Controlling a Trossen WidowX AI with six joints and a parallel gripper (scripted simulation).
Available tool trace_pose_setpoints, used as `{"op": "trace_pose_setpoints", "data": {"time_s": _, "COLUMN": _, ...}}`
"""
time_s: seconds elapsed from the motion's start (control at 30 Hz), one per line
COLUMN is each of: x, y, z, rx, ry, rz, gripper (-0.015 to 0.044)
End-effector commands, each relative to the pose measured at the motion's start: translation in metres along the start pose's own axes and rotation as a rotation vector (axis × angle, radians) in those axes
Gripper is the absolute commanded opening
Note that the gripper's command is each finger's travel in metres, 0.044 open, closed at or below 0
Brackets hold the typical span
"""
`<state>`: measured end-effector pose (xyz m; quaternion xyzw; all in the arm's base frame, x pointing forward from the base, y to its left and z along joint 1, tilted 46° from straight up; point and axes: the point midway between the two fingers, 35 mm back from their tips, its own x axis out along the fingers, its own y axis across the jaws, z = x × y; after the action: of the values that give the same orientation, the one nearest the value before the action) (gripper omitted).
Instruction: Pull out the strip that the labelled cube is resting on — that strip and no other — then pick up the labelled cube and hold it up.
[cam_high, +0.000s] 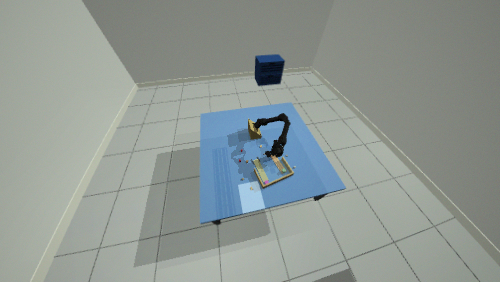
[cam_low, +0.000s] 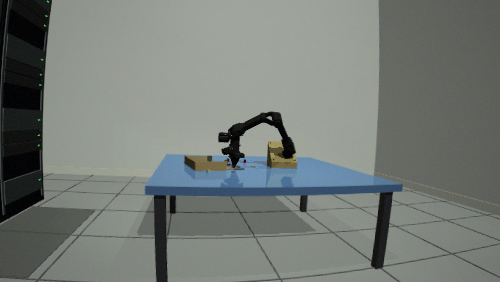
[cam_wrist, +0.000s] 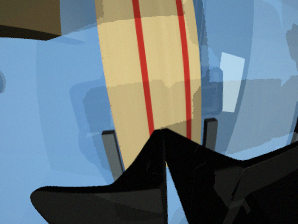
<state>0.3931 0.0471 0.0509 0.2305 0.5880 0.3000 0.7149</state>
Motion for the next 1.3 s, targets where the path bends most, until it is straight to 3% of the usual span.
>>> {"op": "trace_pose_setpoints", "data": {"time_s": 0.0, "x": 0.003, "y": 0.001, "z": -0.003, "rx": -0.003, "ry": 0.002, "rz": 0.004, "gripper": 0.0}}
{"op": "trace_pose_setpoints", "data": {"time_s": 1.27, "x": 0.005, "y": 0.001, "z": -0.062, "rx": 0.0, "ry": 0.005, "rz": 0.004, "gripper": 0.0}}
